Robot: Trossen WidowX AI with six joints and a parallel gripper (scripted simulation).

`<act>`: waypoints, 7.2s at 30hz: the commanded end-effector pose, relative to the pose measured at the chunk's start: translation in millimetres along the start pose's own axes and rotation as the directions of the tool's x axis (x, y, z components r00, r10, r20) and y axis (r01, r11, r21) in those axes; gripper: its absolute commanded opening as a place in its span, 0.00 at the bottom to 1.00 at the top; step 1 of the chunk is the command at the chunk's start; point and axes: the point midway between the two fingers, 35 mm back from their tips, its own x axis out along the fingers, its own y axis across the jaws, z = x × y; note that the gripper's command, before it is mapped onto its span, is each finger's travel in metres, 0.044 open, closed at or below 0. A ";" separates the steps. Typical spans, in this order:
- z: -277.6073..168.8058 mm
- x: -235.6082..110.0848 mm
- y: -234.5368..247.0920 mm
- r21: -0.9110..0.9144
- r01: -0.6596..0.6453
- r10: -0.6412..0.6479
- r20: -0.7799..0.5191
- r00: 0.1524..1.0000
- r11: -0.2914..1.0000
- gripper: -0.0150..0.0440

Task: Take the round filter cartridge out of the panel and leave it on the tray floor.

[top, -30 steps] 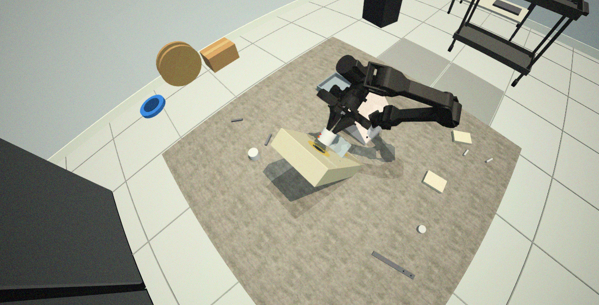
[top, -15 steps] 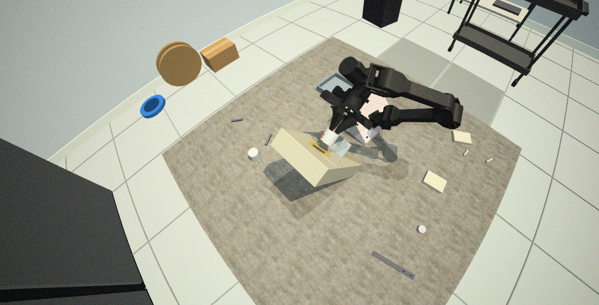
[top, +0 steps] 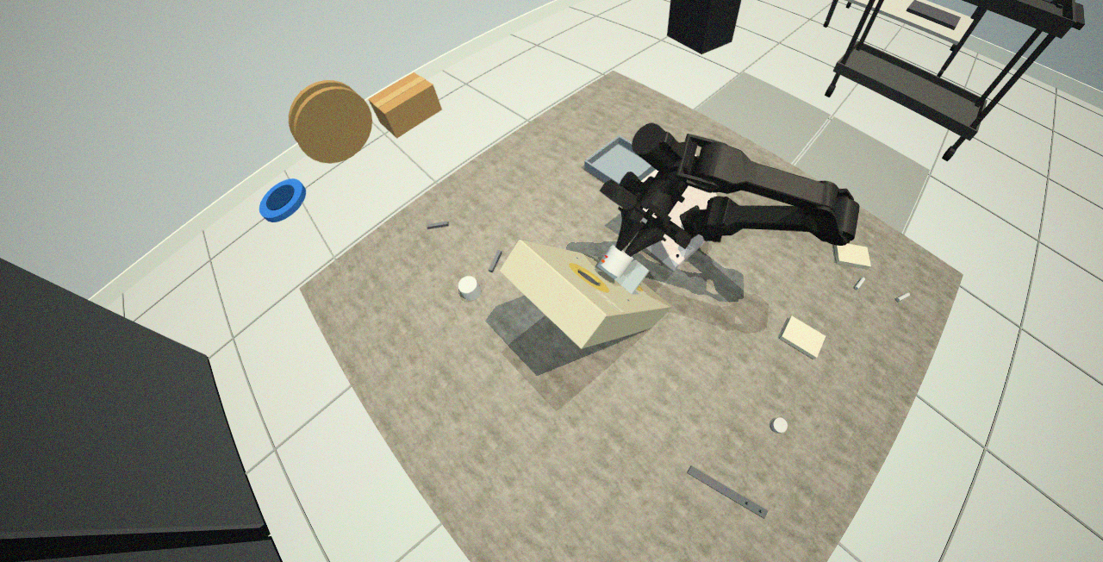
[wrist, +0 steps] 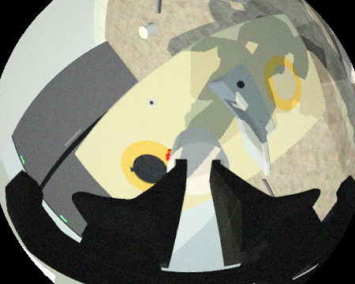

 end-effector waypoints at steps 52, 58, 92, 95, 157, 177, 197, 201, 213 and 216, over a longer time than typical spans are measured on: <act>-46.6 -37.9 72.0 -0.614 0.114 -0.083 0.079 0.993 0.781 0.77; -29.3 -28.0 49.8 -0.915 0.191 -0.164 0.140 0.976 0.356 0.77; 0.2 -16.4 2.4 -0.807 -0.004 -0.338 0.242 0.910 -0.590 0.77; 0.3 -16.2 2.3 -0.807 -0.004 -0.338 0.242 0.910 -0.590 0.77; -7.5 13.3 15.0 -0.812 0.016 -0.321 0.249 0.914 -0.584 0.25; -16.1 -53.9 50.2 -0.846 0.089 -0.262 0.262 0.929 -0.526 0.25; 42.0 -43.5 84.0 -0.819 0.015 -0.334 0.251 0.909 -0.574 0.25; 65.2 -53.0 88.8 -0.853 0.121 -0.317 0.315 0.894 -0.508 0.25; 147.4 -96.5 101.9 -0.841 0.506 -0.247 0.540 0.805 -0.191 0.25; 167.3 -109.1 103.7 -0.803 0.588 -0.230 0.593 0.772 -0.095 0.25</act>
